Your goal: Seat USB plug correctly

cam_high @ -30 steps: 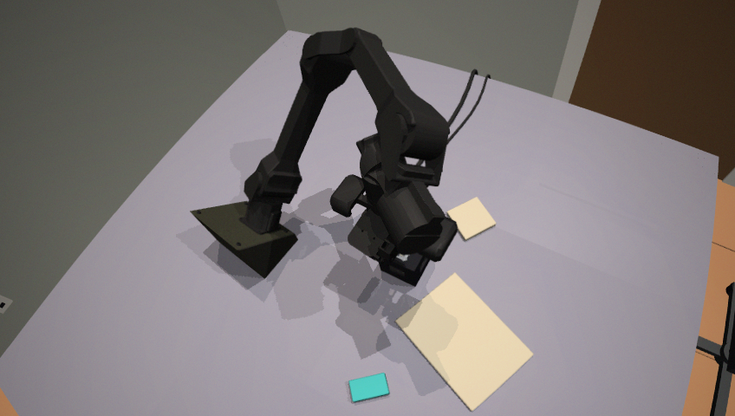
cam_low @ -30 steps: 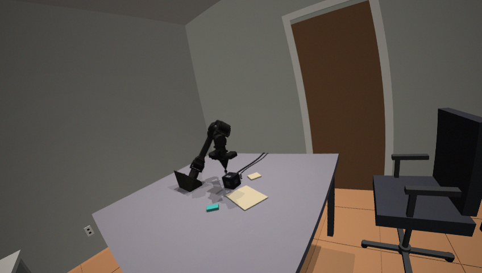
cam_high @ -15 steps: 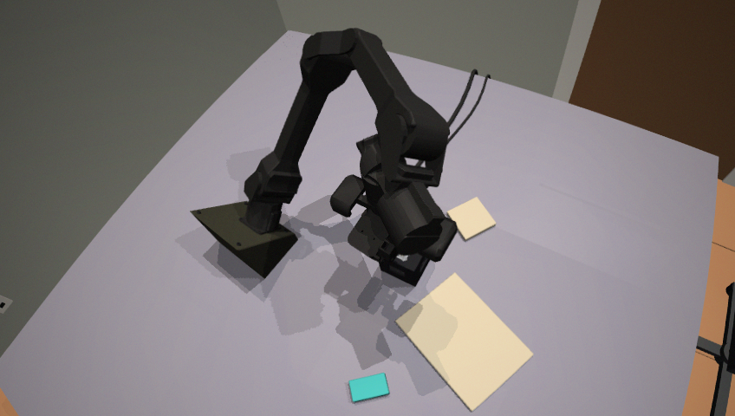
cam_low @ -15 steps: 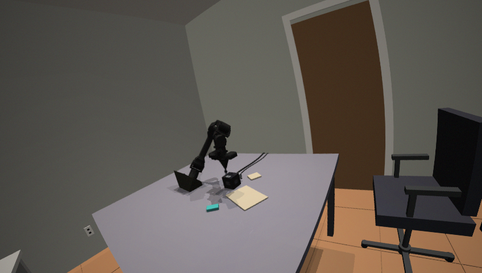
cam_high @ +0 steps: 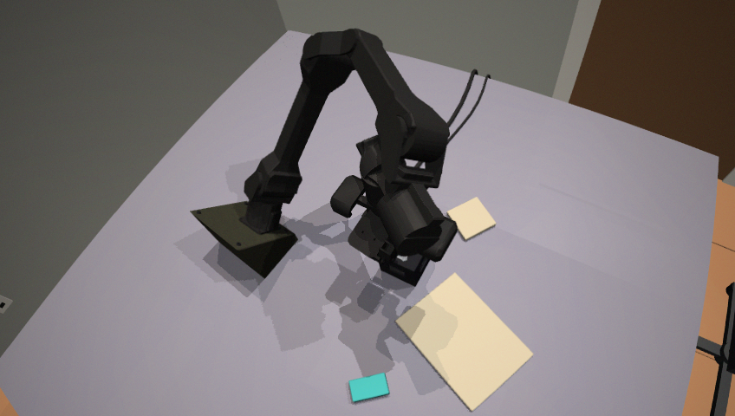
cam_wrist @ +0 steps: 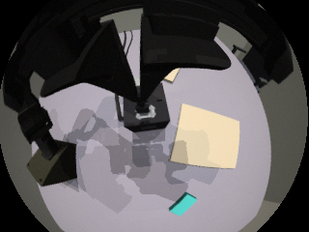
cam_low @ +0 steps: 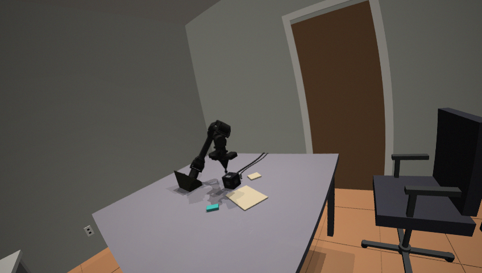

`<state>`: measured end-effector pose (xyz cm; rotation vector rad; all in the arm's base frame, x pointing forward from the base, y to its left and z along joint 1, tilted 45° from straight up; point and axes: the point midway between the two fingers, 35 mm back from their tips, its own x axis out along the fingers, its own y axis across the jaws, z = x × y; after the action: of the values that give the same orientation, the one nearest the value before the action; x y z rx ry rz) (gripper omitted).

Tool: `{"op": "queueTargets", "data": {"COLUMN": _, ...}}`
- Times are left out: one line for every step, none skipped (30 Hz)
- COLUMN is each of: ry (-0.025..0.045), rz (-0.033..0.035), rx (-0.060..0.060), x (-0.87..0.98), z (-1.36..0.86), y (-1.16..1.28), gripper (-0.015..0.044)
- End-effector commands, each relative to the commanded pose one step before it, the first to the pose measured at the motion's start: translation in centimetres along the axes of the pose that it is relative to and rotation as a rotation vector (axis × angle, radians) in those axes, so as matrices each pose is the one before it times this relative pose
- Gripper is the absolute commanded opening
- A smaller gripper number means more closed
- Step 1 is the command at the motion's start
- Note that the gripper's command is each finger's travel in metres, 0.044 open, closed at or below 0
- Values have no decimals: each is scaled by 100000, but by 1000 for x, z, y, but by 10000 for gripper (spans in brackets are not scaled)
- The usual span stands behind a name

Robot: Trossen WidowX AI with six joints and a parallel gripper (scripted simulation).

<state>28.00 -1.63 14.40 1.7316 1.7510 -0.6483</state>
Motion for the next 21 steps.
{"op": "queueTargets", "data": {"ry": 590, "rz": 323, "rx": -561, "x": 63, "z": -53, "y": 50, "gripper": 0}}
{"op": "queueTargets", "data": {"ry": 61, "rz": 0, "rx": -44, "x": 12, "z": -6, "y": 0, "gripper": 0}}
{"op": "queueTargets", "data": {"ry": 61, "rz": 0, "rx": -44, "x": 12, "z": -6, "y": 0, "gripper": 0}}
{"op": "queueTargets", "data": {"ry": 61, "rz": 0, "rx": -44, "x": 12, "z": -6, "y": 0, "gripper": 0}}
{"op": "queueTargets", "data": {"ry": 61, "rz": 0, "rx": -44, "x": 12, "z": -6, "y": 0, "gripper": 0}}
{"op": "queueTargets", "data": {"ry": 61, "rz": 0, "rx": -44, "x": 12, "z": -6, "y": 0, "gripper": 0}}
{"op": "queueTargets", "data": {"ry": 61, "rz": 0, "rx": -44, "x": 12, "z": -6, "y": 0, "gripper": 0}}
{"op": "queueTargets", "data": {"ry": 61, "rz": 0, "rx": -44, "x": 12, "z": -6, "y": 0, "gripper": 0}}
{"op": "queueTargets", "data": {"ry": 61, "rz": 0, "rx": -44, "x": 12, "z": -6, "y": 0, "gripper": 0}}
{"op": "queueTargets", "data": {"ry": 61, "rz": 0, "rx": -44, "x": 12, "z": -6, "y": 0, "gripper": 0}}
{"op": "queueTargets", "data": {"ry": 61, "rz": 0, "rx": -44, "x": 12, "z": -6, "y": 0, "gripper": 0}}
{"op": "queueTargets", "data": {"ry": 61, "rz": 0, "rx": -44, "x": 12, "z": -6, "y": 0, "gripper": 0}}
{"op": "queueTargets", "data": {"ry": 61, "rz": 0, "rx": -44, "x": 12, "z": -6, "y": 0, "gripper": 0}}
{"op": "queueTargets", "data": {"ry": 61, "rz": 0, "rx": -44, "x": 12, "z": -6, "y": 0, "gripper": 0}}
{"op": "queueTargets", "data": {"ry": 61, "rz": 0, "rx": -44, "x": 12, "z": -6, "y": 0, "gripper": 0}}
{"op": "queueTargets", "data": {"ry": 61, "rz": 0, "rx": -44, "x": 12, "z": -6, "y": 0, "gripper": 0}}
{"op": "queueTargets", "data": {"ry": 61, "rz": 0, "rx": -44, "x": 12, "z": -6, "y": 0, "gripper": 0}}
{"op": "queueTargets", "data": {"ry": 61, "rz": 0, "rx": -44, "x": 12, "z": -6, "y": 0, "gripper": 0}}
{"op": "queueTargets", "data": {"ry": 61, "rz": 0, "rx": -44, "x": 12, "z": -6, "y": 0, "gripper": 0}}
{"op": "queueTargets", "data": {"ry": 61, "rz": 0, "rx": -44, "x": 12, "z": -6, "y": 0, "gripper": 0}}
{"op": "queueTargets", "data": {"ry": 61, "rz": 0, "rx": -44, "x": 12, "z": -6, "y": 0, "gripper": 0}}
